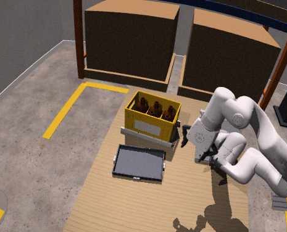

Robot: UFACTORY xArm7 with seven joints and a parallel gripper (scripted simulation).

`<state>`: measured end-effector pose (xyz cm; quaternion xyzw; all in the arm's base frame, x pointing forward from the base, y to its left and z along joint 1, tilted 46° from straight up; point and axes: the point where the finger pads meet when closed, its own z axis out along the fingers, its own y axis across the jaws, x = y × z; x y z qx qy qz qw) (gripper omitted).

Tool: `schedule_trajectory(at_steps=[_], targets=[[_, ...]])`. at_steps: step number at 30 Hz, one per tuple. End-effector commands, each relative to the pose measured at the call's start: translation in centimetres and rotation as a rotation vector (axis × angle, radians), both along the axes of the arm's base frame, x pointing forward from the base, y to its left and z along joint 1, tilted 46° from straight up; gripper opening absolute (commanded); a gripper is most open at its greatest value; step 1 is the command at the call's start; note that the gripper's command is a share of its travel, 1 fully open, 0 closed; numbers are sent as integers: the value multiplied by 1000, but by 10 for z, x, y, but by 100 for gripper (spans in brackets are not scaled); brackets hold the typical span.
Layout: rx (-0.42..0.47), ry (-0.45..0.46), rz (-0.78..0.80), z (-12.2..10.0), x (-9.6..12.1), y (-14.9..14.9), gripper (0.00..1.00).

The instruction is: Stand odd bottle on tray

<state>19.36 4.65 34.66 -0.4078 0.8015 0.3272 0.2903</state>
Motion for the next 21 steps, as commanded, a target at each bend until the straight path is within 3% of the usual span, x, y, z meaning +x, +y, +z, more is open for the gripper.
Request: schedule_trajectory(at_steps=[1,21], targets=[[0,-2,-1,1,0,-1,100],[4,11,-12,1,3,-3,100]])
